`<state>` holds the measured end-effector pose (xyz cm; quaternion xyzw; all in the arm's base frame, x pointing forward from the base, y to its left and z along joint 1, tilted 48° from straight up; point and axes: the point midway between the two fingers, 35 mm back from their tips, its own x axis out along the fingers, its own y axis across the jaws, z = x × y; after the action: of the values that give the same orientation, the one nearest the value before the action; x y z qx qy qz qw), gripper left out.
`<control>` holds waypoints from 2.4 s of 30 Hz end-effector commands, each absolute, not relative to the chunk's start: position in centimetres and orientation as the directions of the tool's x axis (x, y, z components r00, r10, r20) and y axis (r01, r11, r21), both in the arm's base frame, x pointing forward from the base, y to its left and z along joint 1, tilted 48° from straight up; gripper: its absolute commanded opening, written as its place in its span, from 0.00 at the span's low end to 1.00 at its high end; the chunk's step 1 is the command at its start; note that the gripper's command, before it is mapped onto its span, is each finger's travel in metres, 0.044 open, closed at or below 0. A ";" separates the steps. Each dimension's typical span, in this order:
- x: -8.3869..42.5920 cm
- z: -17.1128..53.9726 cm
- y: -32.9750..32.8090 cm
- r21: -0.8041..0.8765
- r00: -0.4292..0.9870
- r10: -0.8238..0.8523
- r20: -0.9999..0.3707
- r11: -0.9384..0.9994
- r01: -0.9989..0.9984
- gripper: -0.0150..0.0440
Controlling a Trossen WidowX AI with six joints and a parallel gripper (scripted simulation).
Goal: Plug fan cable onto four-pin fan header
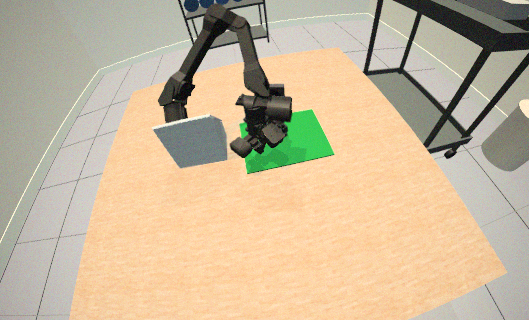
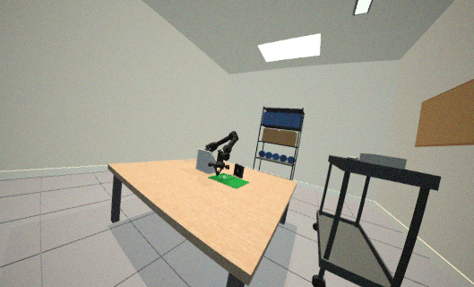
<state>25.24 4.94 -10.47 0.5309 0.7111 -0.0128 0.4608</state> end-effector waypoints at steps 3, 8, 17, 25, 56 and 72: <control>25.9 -8.2 2.2 0.486 0.014 0.738 -0.674 0.430 0.761 0.25; 25.9 -8.2 2.3 0.473 0.014 0.738 -0.675 0.418 0.775 0.25; 26.5 -6.9 3.5 0.282 0.014 0.736 -0.676 0.241 0.929 0.25; 26.9 -5.6 4.7 0.087 0.014 0.736 -0.676 0.060 0.994 0.25; 27.2 -3.3 6.9 -0.326 0.013 0.741 -0.671 -0.311 0.893 0.25; 26.9 -3.6 6.6 -0.322 0.013 0.741 -0.672 -0.308 0.895 0.25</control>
<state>27.10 6.66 -3.47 0.7056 0.5785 -0.3974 0.0974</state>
